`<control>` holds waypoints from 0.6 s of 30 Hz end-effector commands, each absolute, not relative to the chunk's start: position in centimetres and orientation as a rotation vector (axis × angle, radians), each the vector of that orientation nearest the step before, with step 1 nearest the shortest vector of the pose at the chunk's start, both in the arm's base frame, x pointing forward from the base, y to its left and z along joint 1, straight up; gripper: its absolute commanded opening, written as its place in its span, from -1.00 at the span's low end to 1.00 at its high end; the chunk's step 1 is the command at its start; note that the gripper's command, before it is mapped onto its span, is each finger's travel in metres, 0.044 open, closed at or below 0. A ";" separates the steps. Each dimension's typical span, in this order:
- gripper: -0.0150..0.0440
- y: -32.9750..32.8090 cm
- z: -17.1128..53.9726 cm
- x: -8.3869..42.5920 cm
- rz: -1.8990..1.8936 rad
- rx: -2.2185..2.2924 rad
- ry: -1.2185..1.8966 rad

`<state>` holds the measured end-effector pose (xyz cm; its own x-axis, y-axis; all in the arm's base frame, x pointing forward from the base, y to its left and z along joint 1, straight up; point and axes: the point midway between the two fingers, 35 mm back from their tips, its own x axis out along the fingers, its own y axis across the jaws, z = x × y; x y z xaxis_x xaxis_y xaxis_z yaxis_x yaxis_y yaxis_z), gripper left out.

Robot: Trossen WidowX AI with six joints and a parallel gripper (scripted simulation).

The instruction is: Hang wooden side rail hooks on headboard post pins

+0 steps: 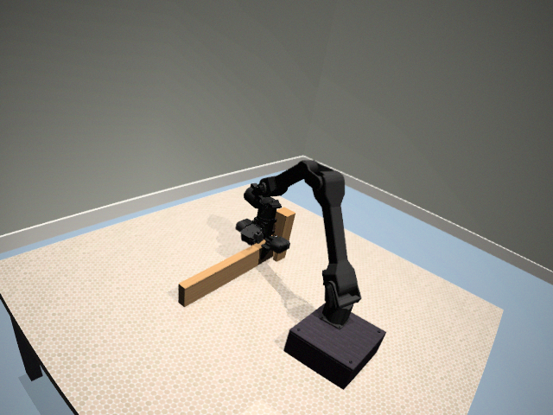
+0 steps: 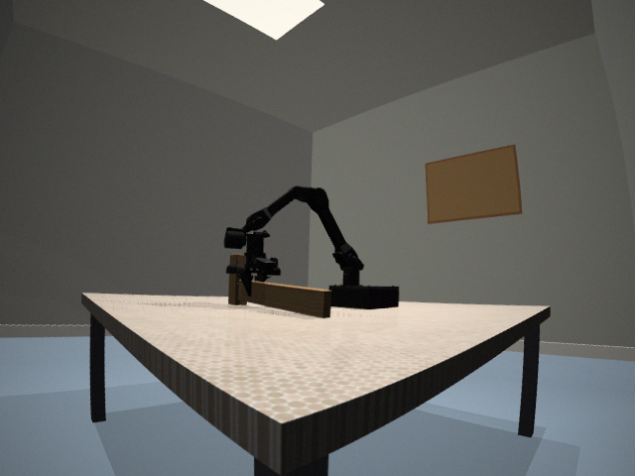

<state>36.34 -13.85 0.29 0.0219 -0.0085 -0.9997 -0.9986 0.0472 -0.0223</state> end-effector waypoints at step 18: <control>-0.49 -14.3 0.4 36.2 1.146 -1.195 1.222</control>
<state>36.17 -14.02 0.18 0.0210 -0.0064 -0.9998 -0.9985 0.0513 -0.0213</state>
